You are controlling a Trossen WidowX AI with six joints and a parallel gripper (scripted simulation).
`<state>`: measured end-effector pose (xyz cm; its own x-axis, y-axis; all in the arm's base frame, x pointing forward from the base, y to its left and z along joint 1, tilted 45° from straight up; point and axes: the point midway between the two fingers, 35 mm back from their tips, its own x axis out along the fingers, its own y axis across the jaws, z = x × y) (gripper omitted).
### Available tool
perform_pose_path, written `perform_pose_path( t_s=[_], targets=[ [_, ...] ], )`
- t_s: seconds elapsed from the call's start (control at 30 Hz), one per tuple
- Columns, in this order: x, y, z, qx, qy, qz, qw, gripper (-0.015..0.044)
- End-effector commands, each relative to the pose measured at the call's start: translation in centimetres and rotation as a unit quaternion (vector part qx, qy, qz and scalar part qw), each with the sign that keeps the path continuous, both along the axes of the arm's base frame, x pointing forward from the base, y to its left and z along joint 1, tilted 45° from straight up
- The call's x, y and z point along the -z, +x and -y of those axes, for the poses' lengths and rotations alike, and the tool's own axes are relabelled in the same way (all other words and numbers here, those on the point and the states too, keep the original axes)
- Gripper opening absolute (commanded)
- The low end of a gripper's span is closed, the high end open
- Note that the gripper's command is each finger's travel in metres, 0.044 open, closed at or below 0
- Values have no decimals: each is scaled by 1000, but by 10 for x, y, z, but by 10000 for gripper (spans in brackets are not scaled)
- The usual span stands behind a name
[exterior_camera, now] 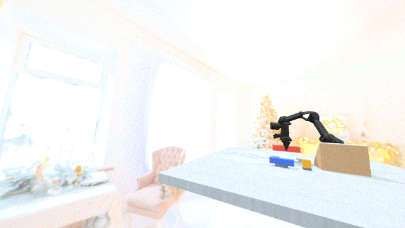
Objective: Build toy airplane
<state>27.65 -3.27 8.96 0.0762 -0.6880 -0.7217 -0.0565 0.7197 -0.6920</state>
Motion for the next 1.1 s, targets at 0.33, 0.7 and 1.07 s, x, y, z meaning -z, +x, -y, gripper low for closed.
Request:
perform_pose_path(
  t_s=[0.33, 0.7, 1.07],
  targets=[
    [-5, -6, 19, -6, -9, -7, 1000, 158],
    [-5, -6, 19, -6, -9, -7, 1000, 195],
    [-4, -6, 20, -6, -9, -7, 1000, 195]
  ],
)
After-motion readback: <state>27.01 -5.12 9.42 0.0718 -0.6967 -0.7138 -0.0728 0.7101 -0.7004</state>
